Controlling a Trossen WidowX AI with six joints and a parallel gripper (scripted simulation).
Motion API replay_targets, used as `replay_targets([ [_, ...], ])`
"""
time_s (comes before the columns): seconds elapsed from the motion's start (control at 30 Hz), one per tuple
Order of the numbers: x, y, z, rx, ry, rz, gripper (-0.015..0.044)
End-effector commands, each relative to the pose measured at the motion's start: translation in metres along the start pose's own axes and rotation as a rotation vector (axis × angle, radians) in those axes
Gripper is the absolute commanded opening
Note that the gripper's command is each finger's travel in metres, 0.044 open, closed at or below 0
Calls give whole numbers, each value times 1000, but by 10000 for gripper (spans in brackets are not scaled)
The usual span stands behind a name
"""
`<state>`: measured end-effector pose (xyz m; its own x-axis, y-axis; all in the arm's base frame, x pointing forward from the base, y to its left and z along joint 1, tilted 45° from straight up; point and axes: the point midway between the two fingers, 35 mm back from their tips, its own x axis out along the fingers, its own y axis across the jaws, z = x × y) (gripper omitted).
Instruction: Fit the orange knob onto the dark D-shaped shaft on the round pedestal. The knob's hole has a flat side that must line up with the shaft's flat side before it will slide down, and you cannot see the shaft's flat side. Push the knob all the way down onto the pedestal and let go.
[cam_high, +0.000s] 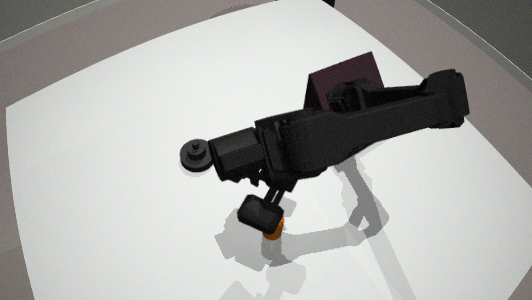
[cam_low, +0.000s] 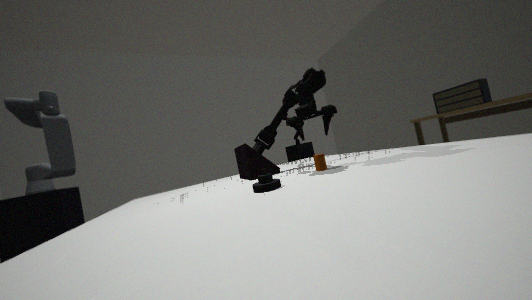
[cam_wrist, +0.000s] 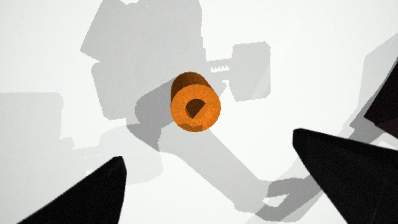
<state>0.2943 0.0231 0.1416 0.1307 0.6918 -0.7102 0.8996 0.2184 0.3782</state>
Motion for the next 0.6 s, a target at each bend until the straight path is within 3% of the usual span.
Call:
replay_targets([
  [0.0, 1, 1, 0, -850, -1, 5, 440],
  [0.13, 1, 1, 0, -1022, -1, 5, 440],
  [0.57, 1, -1, -1, -1021, -1, 5, 440],
])
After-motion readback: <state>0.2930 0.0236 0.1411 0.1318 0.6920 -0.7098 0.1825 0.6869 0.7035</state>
